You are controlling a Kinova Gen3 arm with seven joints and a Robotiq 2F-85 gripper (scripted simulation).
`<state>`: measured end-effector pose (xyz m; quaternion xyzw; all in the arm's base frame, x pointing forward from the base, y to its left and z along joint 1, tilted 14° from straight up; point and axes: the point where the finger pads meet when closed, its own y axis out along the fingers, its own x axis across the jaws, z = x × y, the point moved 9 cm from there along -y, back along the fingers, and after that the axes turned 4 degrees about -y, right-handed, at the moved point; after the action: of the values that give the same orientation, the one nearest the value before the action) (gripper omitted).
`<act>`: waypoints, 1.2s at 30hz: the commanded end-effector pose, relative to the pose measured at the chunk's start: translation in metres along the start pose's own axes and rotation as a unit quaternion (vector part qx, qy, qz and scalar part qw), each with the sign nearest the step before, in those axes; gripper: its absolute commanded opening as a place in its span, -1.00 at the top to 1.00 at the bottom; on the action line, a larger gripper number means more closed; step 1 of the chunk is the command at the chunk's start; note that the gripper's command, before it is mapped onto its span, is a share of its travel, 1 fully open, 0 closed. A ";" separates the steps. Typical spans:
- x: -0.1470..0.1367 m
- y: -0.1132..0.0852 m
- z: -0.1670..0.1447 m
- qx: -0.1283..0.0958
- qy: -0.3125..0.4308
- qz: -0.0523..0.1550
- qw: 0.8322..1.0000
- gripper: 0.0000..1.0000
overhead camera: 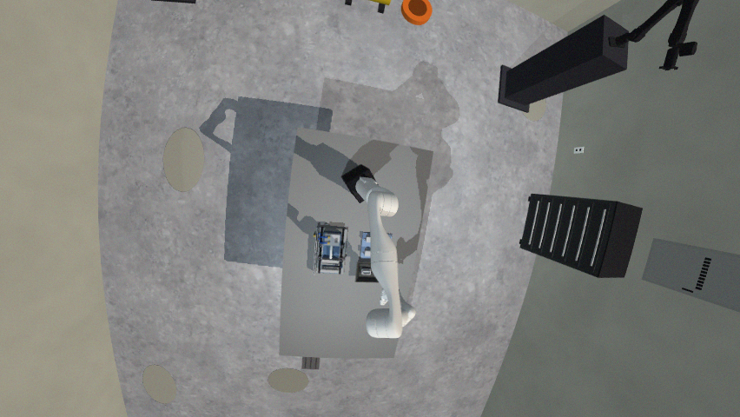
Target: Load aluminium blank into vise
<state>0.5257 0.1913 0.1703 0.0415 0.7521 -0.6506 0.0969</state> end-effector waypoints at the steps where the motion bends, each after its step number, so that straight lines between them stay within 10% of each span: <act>1: -0.001 -0.001 0.000 0.000 0.000 0.001 1.000 1.00; 19: 0.013 -0.001 0.005 0.000 0.000 0.001 1.000 1.00; 36: 0.141 -0.001 0.052 0.001 -0.001 0.001 1.000 1.00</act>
<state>0.4158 0.1424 0.1353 0.0424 0.7580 -0.6444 0.0912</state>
